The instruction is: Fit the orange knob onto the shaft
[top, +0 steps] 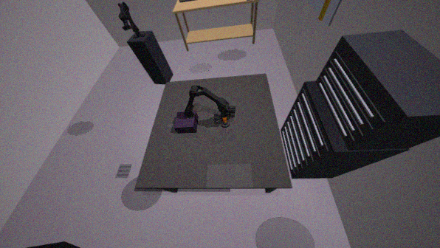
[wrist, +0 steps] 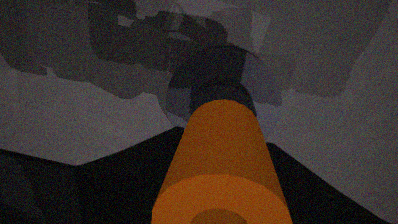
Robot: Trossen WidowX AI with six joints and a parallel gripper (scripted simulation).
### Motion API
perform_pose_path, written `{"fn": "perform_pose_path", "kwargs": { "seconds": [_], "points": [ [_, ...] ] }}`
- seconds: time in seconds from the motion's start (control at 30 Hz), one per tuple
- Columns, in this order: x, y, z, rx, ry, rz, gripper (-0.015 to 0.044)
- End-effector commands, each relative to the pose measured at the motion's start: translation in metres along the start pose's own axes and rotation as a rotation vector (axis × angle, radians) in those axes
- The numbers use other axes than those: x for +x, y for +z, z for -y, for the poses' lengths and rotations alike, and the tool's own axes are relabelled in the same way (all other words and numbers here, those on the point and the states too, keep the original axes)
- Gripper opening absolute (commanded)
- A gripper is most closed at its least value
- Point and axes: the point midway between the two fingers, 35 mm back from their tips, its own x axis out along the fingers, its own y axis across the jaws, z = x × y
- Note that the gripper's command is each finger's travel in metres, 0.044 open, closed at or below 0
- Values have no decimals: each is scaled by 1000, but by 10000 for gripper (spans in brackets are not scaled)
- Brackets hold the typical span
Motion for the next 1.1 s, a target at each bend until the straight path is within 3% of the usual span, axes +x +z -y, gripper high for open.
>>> {"fn": "perform_pose_path", "kwargs": {
  "seconds": [0.0, 0.17, 0.9, 1.07],
  "points": [
    [-4, 0, 1, -50, -8, -5, 0],
    [-6, 1, -1, -206, -8, -5, 0],
    [-4, 0, -1, -206, -8, -5, 0],
    [-5, 0, -1, -331, -7, -6, 0]
  ]
}}
